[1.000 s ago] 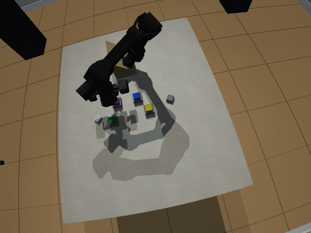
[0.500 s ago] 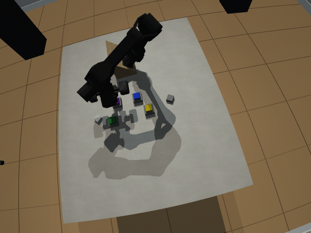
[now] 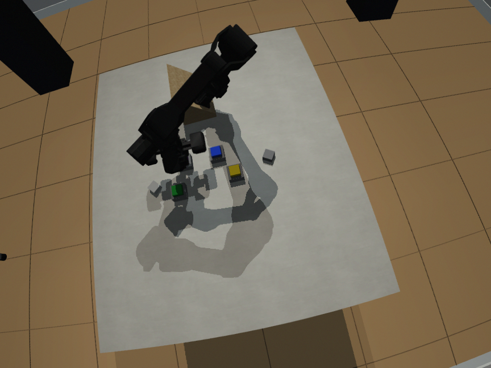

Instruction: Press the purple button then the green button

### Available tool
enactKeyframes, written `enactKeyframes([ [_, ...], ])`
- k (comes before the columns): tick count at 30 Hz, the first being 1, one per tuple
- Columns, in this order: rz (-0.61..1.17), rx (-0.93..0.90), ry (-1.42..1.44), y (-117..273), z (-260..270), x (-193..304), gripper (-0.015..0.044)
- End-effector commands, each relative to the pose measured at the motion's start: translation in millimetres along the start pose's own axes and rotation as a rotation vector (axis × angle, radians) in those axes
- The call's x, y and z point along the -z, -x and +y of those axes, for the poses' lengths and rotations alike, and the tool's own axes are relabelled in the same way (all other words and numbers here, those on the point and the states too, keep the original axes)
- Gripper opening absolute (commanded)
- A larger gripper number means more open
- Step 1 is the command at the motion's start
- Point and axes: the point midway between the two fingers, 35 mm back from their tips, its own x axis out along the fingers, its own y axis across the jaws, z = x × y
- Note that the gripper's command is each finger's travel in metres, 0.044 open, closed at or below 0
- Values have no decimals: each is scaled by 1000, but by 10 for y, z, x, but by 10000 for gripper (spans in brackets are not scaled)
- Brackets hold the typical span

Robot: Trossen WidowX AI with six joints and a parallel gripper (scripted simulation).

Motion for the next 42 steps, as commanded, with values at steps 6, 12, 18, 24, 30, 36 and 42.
enactKeyframes([
  [6,1,-9,-6,-47,19,18,20],
  [12,1,-9,-6,-47,19,18,20],
  [18,1,-9,-6,-47,19,18,20],
  [24,1,-7,-7,294,13,18,20],
  [30,2,-5,-8,678,-4,3,20],
  [36,2,-6,-8,912,5,18,20],
  [42,4,0,-3,954,-153,-435,20],
])
